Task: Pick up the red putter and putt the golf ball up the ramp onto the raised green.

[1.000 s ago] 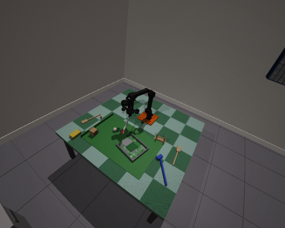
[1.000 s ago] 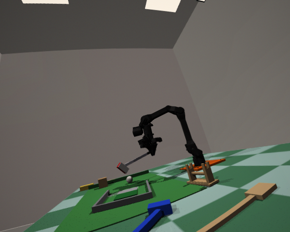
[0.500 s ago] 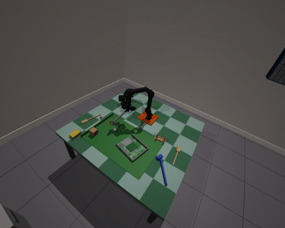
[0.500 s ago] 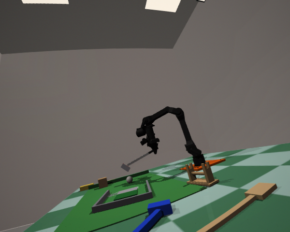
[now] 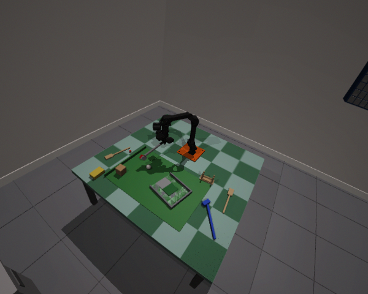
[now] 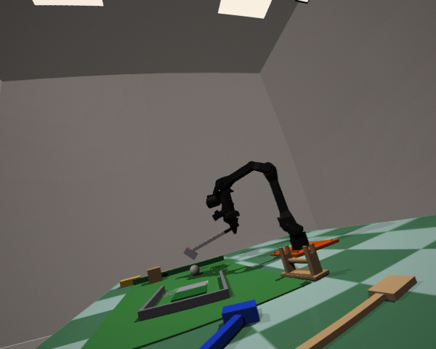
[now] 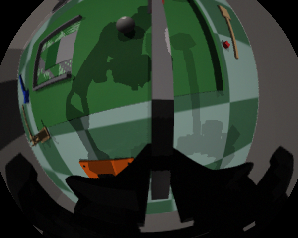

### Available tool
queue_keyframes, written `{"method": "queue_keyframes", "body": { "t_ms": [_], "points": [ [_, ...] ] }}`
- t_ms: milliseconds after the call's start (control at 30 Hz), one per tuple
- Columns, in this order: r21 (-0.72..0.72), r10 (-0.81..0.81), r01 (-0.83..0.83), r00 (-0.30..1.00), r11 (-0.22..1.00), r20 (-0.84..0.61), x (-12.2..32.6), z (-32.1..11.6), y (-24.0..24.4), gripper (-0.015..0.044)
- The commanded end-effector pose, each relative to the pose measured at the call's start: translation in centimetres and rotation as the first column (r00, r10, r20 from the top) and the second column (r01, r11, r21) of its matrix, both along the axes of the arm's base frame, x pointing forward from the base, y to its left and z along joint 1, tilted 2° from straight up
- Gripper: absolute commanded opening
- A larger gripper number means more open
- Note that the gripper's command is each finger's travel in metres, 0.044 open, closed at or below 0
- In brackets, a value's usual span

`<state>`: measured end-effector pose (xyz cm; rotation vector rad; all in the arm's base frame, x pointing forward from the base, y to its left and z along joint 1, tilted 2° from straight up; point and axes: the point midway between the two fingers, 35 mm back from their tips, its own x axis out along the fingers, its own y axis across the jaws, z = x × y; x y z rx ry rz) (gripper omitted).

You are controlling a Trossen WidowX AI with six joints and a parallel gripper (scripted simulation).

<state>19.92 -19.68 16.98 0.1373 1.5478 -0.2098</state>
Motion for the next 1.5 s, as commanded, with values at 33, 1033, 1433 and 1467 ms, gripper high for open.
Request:
{"method": "queue_keyframes", "body": {
  "t_ms": [33,1033,1433,1467],
  "points": [
    [-0.004,-0.008,0.008,1.000,1.000,-0.001,0.0,-1.7,-0.2,0.0000],
    [0.002,-0.007,0.007,1.000,1.000,-0.003,0.0,-5.2,-0.2,0.0000],
    [-0.002,-0.007,0.007,1.000,1.000,-0.002,-0.3,-5.3,-1.9,0.0000],
    [-0.004,-0.007,0.007,1.000,1.000,-0.002,-0.5,-5.3,-2.4,0.0000]
  ]
}}
